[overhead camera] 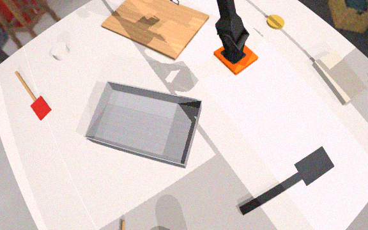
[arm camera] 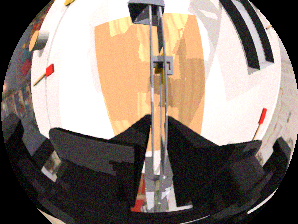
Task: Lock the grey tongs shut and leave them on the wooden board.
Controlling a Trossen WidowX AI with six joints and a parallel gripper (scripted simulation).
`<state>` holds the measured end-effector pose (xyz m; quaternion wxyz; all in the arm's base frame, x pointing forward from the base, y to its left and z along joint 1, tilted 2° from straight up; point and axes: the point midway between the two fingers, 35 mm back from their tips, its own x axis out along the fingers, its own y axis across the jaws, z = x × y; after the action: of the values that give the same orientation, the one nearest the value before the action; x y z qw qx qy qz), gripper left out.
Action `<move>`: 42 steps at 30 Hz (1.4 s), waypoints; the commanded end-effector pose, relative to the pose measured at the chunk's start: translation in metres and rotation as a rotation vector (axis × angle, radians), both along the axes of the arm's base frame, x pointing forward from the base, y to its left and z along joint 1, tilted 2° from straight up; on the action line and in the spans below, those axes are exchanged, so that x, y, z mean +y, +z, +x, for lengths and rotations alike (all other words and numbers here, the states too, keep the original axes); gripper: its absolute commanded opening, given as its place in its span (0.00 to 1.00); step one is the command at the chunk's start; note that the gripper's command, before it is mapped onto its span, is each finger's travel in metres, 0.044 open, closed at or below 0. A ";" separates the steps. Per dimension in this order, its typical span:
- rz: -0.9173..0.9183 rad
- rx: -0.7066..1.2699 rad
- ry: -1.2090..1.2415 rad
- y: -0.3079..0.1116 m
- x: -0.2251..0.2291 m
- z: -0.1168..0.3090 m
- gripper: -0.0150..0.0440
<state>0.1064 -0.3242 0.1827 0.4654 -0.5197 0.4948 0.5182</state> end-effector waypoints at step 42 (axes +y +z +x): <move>0.003 -0.009 -0.007 -0.057 -0.008 0.002 0.00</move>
<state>0.1082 -0.3338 0.1316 0.4668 -0.5206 0.4964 0.5144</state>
